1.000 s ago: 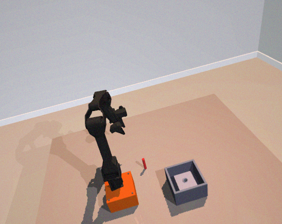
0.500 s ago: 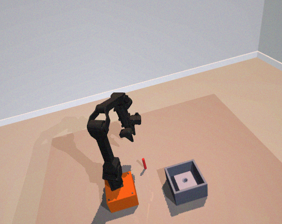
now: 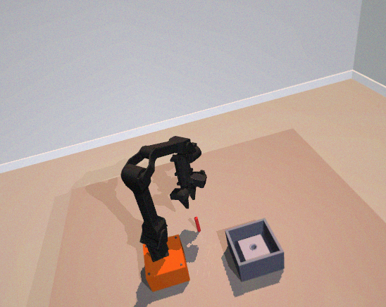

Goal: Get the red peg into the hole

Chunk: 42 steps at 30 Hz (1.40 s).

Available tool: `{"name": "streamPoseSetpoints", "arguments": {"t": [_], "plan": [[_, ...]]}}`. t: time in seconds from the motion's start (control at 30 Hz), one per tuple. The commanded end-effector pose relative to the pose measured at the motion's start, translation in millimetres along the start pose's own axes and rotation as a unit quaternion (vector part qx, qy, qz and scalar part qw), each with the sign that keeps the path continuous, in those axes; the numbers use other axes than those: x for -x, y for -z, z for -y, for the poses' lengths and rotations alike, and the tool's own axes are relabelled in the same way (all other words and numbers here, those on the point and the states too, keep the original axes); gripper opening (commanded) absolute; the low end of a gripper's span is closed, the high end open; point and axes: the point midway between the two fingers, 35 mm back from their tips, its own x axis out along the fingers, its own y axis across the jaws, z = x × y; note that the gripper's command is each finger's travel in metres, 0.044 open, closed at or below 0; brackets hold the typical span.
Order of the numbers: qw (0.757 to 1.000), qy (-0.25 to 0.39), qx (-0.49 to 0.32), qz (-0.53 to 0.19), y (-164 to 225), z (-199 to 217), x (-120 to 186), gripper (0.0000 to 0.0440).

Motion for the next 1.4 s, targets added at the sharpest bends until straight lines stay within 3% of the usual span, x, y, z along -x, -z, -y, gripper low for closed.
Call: {"name": "streamPoseSetpoints", "arguments": {"t": [0.0, 0.43, 0.97, 1.1, 1.37], "plan": [[1.0, 0.01, -0.02, -0.01, -3, 4, -11, 0.0309], [0.996, 0.025, -0.084, -0.026, -10, 5, -63, 0.0318], [0.993, -0.014, -0.119, -0.016, -5, -9, -117, 0.0295], [0.992, -0.015, -0.122, -0.019, 0, -9, -126, 0.024], [0.991, -0.015, -0.124, -0.045, 4, -10, -130, 0.0043]]}}
